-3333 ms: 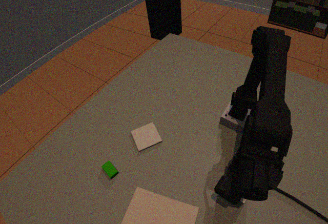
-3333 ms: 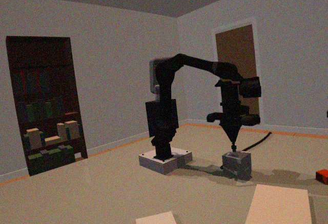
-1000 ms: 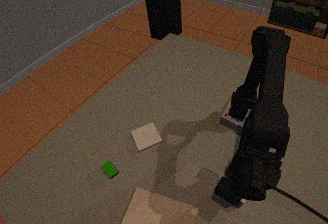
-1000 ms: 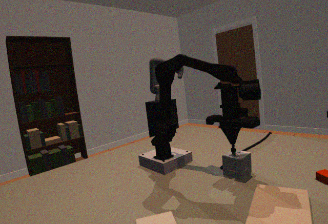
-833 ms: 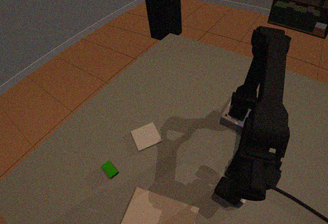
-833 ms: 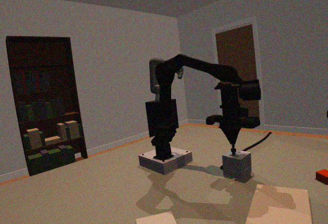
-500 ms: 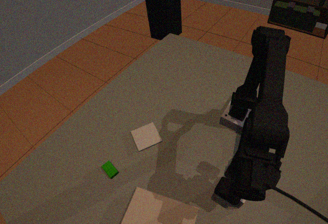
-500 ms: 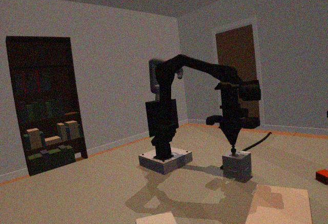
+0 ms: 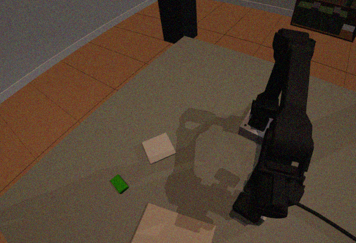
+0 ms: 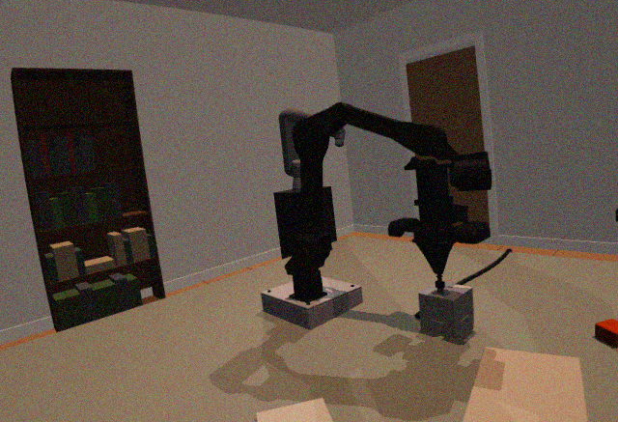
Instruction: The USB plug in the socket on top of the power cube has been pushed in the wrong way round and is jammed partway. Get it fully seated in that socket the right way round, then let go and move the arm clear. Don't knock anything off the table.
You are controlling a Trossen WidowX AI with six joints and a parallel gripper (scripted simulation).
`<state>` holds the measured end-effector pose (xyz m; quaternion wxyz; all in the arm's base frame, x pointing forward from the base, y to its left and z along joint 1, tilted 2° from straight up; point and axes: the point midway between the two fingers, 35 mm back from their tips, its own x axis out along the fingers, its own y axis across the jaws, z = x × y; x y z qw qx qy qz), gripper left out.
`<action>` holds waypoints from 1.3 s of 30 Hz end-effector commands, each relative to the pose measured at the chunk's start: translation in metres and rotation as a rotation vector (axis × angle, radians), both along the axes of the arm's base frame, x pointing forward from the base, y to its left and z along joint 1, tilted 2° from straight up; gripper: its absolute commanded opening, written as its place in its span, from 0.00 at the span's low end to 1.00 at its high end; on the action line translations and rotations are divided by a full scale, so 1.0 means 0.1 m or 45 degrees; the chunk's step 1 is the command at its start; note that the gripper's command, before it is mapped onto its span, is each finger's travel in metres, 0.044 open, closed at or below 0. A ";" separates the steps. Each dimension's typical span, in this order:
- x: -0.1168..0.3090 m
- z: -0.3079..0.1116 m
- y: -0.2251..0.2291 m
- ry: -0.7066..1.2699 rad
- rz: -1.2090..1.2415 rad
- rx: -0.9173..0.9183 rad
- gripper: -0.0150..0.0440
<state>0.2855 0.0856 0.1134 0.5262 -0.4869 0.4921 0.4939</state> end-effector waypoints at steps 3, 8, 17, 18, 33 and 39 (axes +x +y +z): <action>0.00 -0.01 0.00 -0.002 0.006 -0.006 0.25; 0.00 -0.02 0.00 -0.002 0.006 -0.006 0.25; 0.00 -0.03 0.00 -0.002 0.006 -0.006 0.25; 0.00 -0.03 0.00 -0.002 0.006 -0.006 0.25; 0.00 -0.05 0.00 -0.002 0.006 -0.006 0.25; 0.00 -0.06 0.00 -0.002 0.006 -0.006 0.25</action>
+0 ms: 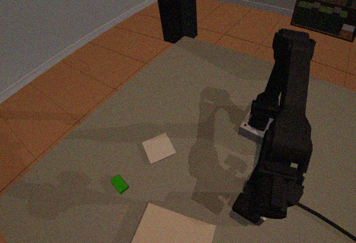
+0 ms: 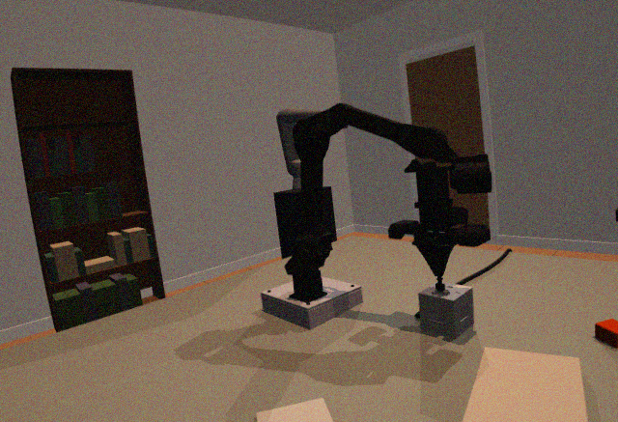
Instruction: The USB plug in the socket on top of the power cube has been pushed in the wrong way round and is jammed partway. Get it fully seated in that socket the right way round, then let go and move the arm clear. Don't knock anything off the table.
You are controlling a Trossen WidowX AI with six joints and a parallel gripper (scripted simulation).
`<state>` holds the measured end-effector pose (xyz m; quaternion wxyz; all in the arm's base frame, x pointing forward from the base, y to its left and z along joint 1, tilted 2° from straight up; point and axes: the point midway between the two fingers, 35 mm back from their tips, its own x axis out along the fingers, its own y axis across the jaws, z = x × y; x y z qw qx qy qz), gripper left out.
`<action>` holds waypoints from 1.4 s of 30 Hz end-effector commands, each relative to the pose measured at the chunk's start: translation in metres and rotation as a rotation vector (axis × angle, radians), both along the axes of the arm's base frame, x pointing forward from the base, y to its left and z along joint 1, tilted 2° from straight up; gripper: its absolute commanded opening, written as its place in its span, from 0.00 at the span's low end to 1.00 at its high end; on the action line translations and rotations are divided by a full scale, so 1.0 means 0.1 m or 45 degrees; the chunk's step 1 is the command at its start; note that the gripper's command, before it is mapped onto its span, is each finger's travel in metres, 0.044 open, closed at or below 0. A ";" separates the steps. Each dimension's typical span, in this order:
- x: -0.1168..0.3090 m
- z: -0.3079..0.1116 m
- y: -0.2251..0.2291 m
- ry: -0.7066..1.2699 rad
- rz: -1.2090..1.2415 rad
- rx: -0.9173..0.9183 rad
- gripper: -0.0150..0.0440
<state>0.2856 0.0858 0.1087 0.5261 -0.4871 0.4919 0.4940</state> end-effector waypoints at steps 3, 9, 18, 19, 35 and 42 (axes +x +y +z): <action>0.00 -0.01 0.00 -0.002 0.005 -0.006 0.25; 0.00 -0.02 0.00 -0.002 0.005 -0.006 0.25; 0.00 -0.03 0.00 -0.002 0.005 -0.006 0.25; 0.00 -0.03 0.00 -0.002 0.005 -0.006 0.25; 0.00 -0.05 0.00 -0.002 0.005 -0.005 0.25; 0.00 -0.06 0.00 -0.002 0.005 -0.005 0.25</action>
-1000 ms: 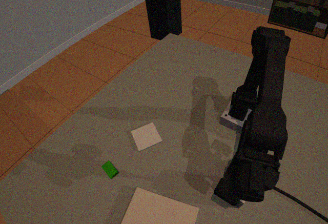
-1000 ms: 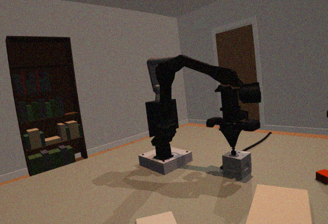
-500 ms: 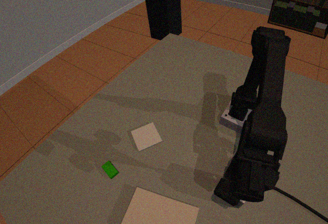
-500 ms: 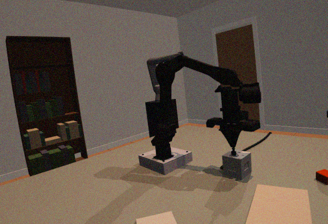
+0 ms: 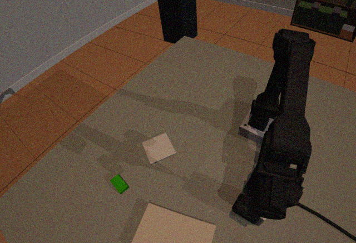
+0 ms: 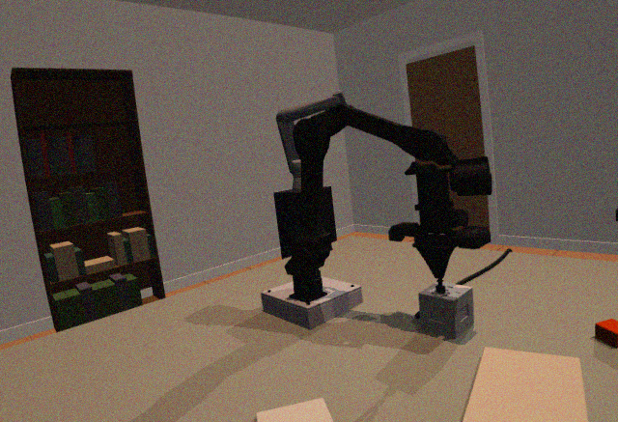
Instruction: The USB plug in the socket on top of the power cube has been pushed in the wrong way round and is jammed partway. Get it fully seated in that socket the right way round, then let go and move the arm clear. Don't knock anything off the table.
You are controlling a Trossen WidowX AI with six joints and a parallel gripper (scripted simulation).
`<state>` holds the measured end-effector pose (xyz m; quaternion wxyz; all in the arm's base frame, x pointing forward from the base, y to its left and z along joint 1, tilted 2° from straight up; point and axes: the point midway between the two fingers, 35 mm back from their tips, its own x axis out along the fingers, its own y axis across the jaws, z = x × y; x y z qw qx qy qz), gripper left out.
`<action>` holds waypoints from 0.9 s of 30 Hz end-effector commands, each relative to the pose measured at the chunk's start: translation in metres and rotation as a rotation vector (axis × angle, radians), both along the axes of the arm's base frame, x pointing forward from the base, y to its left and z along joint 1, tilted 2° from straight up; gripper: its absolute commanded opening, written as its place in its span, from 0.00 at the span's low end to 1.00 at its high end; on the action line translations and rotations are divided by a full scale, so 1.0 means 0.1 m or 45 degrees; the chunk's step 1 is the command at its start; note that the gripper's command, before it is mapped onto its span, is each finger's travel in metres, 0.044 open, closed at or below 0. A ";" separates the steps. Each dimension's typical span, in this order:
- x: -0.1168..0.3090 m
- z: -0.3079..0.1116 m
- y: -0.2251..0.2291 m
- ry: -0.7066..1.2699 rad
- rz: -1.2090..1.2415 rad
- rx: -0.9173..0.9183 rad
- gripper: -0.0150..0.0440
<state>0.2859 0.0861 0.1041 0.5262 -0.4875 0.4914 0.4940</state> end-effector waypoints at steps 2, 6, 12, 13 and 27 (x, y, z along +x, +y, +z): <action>0.00 -0.02 0.00 0.000 0.004 -0.006 0.25; 0.00 -0.02 0.00 0.000 0.004 -0.006 0.25; 0.00 -0.03 0.00 0.000 0.004 -0.006 0.25; 0.00 -0.03 0.00 0.000 0.004 -0.006 0.25; 0.00 -0.05 0.00 0.000 0.004 -0.006 0.25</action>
